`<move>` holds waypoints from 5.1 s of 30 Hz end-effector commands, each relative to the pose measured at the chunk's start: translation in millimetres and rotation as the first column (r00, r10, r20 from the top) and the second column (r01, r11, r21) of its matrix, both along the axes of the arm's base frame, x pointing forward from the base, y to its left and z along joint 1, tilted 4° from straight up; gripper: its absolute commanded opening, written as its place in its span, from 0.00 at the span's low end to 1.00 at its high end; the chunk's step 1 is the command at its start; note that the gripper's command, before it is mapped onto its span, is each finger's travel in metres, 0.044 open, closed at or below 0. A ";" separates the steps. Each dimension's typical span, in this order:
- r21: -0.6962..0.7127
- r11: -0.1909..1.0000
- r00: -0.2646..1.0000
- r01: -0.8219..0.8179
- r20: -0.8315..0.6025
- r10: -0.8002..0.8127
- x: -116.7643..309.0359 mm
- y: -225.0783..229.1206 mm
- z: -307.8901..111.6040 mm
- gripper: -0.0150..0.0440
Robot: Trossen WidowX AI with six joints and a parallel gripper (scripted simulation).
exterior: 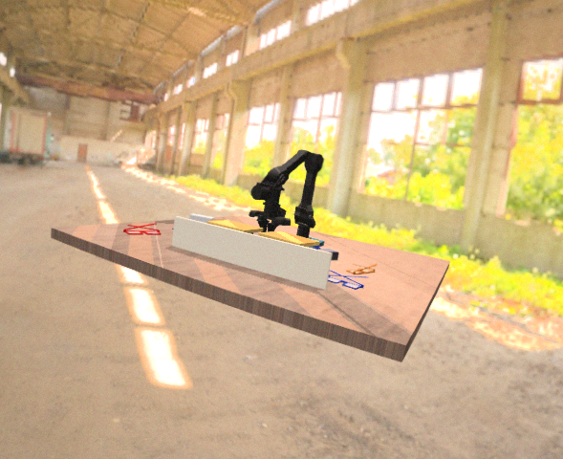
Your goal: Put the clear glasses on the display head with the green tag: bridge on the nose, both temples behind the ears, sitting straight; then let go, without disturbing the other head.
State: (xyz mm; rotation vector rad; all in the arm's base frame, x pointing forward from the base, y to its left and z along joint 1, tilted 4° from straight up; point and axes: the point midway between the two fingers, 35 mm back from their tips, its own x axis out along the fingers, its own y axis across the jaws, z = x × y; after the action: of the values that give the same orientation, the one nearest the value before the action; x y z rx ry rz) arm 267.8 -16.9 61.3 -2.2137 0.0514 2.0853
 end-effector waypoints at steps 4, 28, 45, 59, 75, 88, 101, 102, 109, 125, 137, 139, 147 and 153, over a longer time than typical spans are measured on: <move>-0.002 1.000 1.000 -0.006 -0.004 0.006 -2.5 0.0 -12.5 0.46; 0.005 1.000 1.000 -0.003 -0.004 0.003 -2.8 1.8 -20.1 0.36; 0.004 1.000 1.000 -0.002 -0.004 0.002 -1.6 1.2 -11.6 0.25; -0.004 1.000 1.000 0.004 -0.004 -0.004 -3.8 -2.4 62.5 0.25; 0.010 0.972 0.972 0.235 -0.018 -0.235 -2.8 -30.1 79.9 0.25; 0.028 0.759 0.759 0.651 -0.051 -0.649 -2.4 -92.5 76.5 0.25; 0.032 0.495 0.496 0.868 -0.079 -0.865 -11.7 -139.6 73.0 0.25; 0.032 0.495 0.496 0.868 -0.079 -0.865 -11.7 -139.6 73.0 0.25; 0.032 0.495 0.496 0.868 -0.079 -0.865 -9.4 -139.4 54.3 0.25; 0.032 0.495 0.496 0.868 -0.079 -0.865 -9.5 -135.6 13.1 0.25; 0.031 0.495 0.496 0.868 -0.080 -0.865 -17.2 -130.6 12.8 0.25; 0.031 0.495 0.496 0.868 -0.080 -0.865 -18.0 -130.0 12.8 0.25; 0.031 0.495 0.496 0.868 -0.080 -0.865 -22.0 -127.3 12.7 0.25; 0.031 0.495 0.496 0.868 -0.081 -0.865 -24.9 -125.2 12.6 0.25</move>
State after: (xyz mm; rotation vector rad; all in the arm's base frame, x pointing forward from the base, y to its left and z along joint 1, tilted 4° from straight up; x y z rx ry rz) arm 245.5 -144.6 74.8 -1.5152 0.9004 1.4785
